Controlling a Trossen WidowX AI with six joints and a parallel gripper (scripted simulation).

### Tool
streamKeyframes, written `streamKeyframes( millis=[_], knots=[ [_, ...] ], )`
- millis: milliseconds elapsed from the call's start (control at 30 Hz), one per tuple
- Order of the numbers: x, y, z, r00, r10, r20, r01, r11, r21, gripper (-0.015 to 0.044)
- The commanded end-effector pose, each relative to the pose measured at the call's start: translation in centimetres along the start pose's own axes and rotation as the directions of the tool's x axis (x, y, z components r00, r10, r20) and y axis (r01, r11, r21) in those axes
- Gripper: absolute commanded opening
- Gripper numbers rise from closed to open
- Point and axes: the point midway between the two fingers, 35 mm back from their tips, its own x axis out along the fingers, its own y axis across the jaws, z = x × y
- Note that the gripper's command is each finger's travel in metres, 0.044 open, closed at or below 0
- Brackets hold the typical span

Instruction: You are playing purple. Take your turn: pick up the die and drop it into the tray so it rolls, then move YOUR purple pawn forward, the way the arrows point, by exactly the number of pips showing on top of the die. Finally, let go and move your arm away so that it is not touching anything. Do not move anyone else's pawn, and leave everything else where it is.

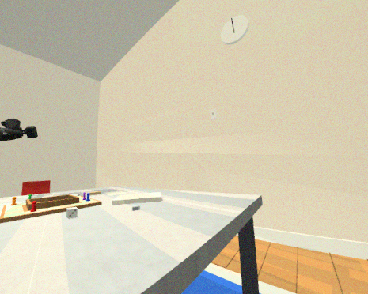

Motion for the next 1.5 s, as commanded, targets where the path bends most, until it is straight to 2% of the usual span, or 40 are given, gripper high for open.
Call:
streamKeyframes(
  millis=[0, 167, 367, 567, 767, 967, 1167, 1333, 1467],
  knots=[
    [1.8, -5.8, -2.0, 0.983, -0.161, -0.093, 0.153, 0.984, -0.089, 0.0275],
    [2.3, -14.3, -4.5, 0.9, -0.384, -0.206, 0.343, 0.916, -0.208, 0.0275],
    [0.0, -24.4, -7.1, 0.722, -0.611, -0.325, 0.51, 0.787, -0.346, 0.0275],
    [-4.6, -34.0, -9.0, 0.485, -0.761, -0.431, 0.598, 0.648, -0.472, 0.0275],
    [-11.7, -42.0, -10.7, 0.218, -0.817, -0.534, 0.622, 0.538, -0.568, 0.0275],
    [-20.4, -47.7, -12.7, -0.044, -0.761, -0.647, 0.607, 0.494, -0.622, 0.0275],
    [-30.4, -50.9, -14.7, -0.256, -0.599, -0.759, 0.61, 0.509, -0.607, 0.0275],
    [-38.8, -51.4, -16.6, -0.355, -0.4, -0.845, 0.65, 0.544, -0.531, 0.0275],
    [-45.4, -50.3, -18.2, -0.368, -0.207, -0.906, 0.709, 0.568, -0.418, 0.0275]
  ],
)
